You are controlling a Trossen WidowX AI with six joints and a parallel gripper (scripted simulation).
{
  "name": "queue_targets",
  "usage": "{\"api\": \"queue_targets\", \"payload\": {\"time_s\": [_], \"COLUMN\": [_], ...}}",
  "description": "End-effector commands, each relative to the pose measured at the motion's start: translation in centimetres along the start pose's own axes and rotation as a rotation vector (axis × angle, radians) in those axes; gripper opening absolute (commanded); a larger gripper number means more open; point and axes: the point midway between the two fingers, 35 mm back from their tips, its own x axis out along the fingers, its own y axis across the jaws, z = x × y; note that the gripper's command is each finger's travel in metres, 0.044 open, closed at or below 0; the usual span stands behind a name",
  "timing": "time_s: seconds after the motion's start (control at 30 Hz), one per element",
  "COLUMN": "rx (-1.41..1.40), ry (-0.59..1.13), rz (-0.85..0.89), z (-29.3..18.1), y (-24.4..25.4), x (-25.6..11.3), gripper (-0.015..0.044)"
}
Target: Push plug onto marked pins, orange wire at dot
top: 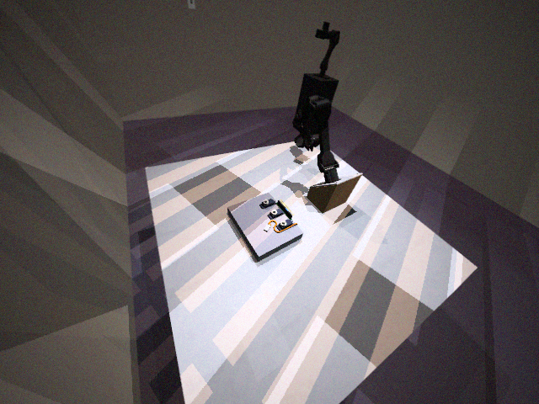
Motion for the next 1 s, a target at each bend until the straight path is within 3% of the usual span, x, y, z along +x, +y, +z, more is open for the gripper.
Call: {"api": "queue_targets", "payload": {"time_s": [0.0, 0.97], "rx": [0.031, 0.193], "ry": [-0.038, -0.420], "rz": [-0.069, -0.447], "z": [1.8, 15.6], "y": [-1.2, -7.5], "x": [-0.6, -7.7], "gripper": [0.0115, 0.0115]}}
